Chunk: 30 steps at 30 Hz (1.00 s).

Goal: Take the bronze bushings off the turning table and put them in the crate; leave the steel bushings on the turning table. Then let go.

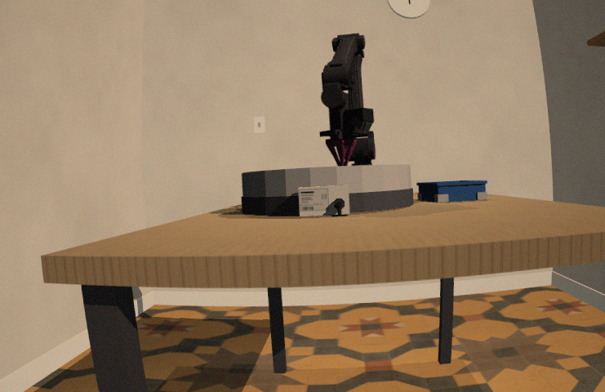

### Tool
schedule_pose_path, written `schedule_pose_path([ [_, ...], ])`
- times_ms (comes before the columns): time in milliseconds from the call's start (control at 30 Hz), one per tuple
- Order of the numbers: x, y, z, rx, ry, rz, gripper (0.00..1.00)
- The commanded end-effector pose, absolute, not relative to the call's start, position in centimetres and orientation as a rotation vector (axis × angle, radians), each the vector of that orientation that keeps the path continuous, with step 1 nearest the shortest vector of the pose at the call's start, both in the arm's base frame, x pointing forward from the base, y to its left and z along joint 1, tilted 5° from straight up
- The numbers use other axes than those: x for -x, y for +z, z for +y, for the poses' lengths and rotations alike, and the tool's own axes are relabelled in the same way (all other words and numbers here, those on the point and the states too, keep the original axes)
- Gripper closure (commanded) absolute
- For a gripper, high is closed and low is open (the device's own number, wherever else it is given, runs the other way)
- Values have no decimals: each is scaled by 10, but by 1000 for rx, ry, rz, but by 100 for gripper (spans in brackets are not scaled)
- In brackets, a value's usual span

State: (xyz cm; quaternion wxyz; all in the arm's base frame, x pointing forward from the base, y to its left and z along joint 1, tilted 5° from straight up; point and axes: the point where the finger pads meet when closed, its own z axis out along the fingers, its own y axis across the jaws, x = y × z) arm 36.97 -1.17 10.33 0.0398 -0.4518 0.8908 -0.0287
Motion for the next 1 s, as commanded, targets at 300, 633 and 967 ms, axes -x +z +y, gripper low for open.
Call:
schedule_pose_path([
  [300,-369,110,-16,1369,-99,2721,87],
  [633,-369,110,-16,1369,-99,2721,87],
  [967,-388,126,-18,1358,-120,2696,87],
])
